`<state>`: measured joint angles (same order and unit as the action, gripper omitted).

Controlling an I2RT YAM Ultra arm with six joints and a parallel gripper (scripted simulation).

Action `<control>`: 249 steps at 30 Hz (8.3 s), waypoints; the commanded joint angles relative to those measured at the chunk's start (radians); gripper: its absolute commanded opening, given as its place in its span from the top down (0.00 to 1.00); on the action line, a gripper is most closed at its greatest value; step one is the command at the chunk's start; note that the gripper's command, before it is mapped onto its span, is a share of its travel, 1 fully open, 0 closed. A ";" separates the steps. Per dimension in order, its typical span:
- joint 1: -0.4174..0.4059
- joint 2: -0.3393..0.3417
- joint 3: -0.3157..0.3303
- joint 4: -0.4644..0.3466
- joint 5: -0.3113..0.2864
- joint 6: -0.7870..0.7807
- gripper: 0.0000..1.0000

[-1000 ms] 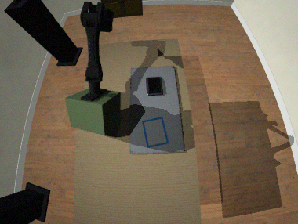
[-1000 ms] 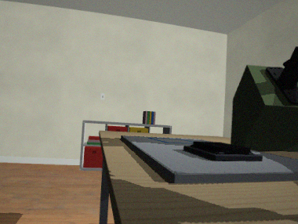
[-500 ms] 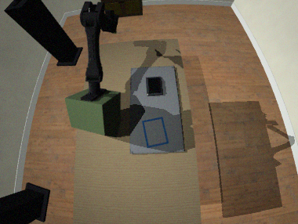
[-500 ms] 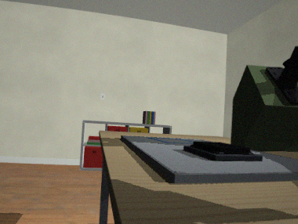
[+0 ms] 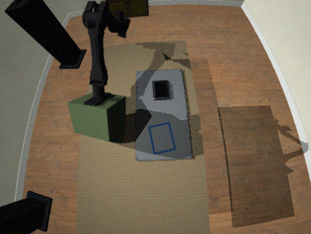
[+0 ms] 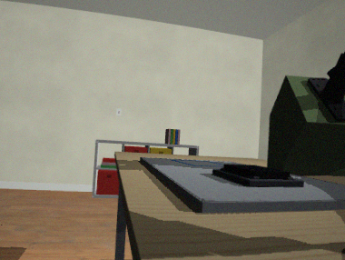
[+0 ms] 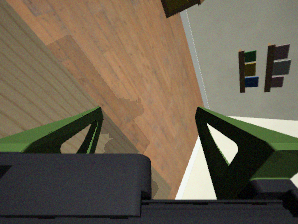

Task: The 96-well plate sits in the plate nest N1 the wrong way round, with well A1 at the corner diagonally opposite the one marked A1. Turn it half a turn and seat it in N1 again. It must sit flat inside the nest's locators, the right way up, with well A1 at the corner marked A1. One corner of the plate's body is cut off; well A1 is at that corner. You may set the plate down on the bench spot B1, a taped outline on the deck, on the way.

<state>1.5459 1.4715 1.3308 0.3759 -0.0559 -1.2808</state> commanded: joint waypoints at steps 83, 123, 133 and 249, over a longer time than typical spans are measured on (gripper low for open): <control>-0.672 -0.162 -0.110 -0.768 0.046 0.621 0.00; -1.035 -0.249 -0.209 -1.124 0.038 0.888 0.00; -1.117 -0.262 -0.220 -1.227 0.047 0.972 0.00; -1.300 0.303 -0.217 -0.894 -0.710 -0.019 0.00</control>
<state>0.2565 1.7760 1.1061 -0.5522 -0.7185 -1.2259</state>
